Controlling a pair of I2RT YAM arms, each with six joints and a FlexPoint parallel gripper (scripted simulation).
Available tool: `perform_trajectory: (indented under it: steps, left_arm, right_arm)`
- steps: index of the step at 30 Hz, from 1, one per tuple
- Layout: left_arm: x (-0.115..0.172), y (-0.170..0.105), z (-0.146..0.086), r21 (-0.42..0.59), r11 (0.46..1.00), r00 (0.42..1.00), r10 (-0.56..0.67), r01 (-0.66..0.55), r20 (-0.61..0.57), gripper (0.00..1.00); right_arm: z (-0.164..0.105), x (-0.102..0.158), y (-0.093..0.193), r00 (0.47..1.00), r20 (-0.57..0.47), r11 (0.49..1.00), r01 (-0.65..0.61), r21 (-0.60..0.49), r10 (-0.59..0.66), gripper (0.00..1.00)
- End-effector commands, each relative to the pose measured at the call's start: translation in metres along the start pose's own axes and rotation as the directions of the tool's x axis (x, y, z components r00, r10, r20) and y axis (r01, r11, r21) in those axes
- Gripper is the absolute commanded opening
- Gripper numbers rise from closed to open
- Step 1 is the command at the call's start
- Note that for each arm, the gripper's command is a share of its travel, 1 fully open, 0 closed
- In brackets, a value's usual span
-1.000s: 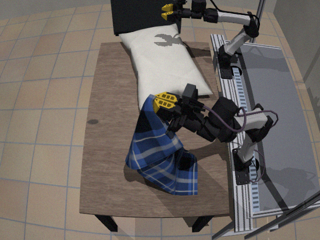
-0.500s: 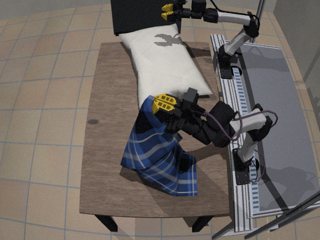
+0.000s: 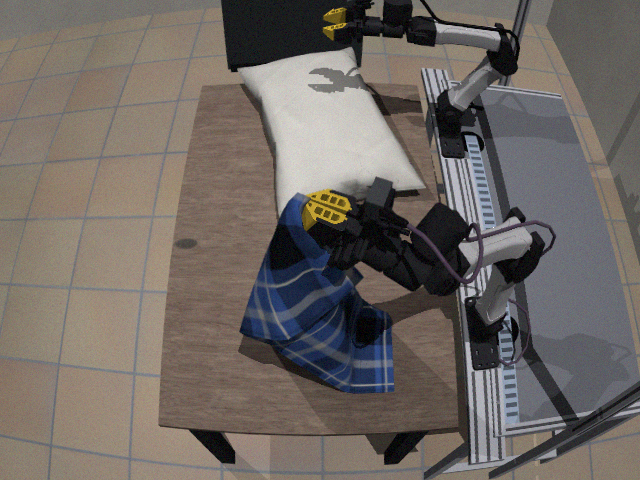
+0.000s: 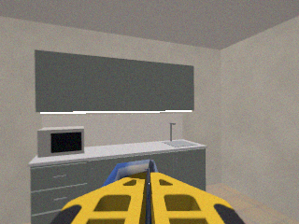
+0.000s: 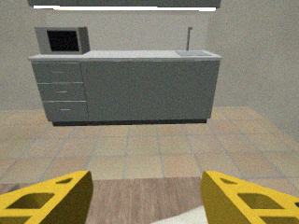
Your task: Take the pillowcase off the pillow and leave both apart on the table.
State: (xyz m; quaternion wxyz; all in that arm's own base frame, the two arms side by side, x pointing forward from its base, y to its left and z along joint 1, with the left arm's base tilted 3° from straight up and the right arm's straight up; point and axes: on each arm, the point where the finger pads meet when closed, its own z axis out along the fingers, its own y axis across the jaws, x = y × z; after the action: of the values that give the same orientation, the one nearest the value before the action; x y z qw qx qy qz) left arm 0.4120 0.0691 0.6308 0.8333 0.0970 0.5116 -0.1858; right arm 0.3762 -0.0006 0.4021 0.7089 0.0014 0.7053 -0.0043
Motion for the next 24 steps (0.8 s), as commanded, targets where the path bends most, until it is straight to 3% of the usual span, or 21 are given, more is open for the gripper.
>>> perform_trajectory:
  steps: [1,8,13,24]
  left_arm:
    - [-0.029,-0.009,-0.007,-0.015,0.999,0.998,0.050,-0.050,0.047,0.00]
    - [-0.029,-0.010,-0.008,-0.010,0.998,0.997,0.057,-0.056,0.052,0.00]
    - [-0.013,-0.004,-0.010,-0.011,1.000,0.999,0.028,-0.028,0.031,0.00]
    - [0.004,-0.017,-0.038,0.010,0.999,0.998,0.048,-0.049,0.050,0.00]
  right_arm:
    - [0.000,-0.010,0.002,1.000,0.013,1.000,0.001,-0.012,-0.001,0.60]
    - [0.000,-0.010,0.002,1.000,0.013,1.000,0.001,-0.012,-0.001,0.60]
    - [0.000,-0.010,0.002,1.000,0.013,1.000,0.001,-0.012,-0.001,0.60]
    - [0.000,-0.010,0.002,1.000,0.013,1.000,0.001,-0.012,-0.001,0.60]
